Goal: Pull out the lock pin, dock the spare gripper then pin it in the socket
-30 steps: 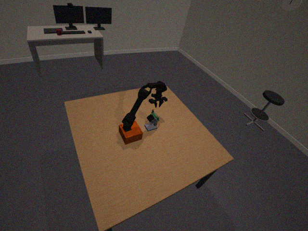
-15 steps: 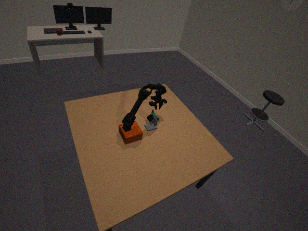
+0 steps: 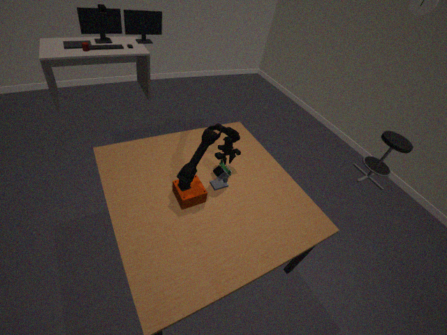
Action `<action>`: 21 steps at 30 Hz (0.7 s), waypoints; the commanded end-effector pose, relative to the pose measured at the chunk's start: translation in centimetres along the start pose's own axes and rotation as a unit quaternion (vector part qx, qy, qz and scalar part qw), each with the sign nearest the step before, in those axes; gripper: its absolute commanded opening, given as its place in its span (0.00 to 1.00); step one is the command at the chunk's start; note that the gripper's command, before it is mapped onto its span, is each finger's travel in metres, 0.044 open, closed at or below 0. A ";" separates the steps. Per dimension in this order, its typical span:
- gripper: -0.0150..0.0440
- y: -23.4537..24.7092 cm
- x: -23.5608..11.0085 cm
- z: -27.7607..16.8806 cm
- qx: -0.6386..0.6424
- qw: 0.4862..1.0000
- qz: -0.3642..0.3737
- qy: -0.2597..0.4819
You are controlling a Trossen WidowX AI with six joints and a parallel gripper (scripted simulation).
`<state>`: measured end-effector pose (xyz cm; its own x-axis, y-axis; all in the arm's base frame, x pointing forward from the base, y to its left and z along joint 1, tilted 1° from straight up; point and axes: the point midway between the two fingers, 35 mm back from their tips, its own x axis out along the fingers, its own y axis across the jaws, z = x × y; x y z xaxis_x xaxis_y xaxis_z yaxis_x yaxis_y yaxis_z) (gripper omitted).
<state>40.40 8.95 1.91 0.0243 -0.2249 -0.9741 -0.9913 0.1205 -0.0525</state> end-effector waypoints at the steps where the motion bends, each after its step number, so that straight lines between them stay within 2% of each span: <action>1: 0.56 0.0 0.9 0.1 -0.003 1.000 0.001 0.003; 21: 0.56 0.0 4.0 0.8 -0.003 1.000 0.001 0.003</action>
<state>40.55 8.93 -1.66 0.0203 -0.2261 -0.9739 -0.9915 0.1204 -0.0486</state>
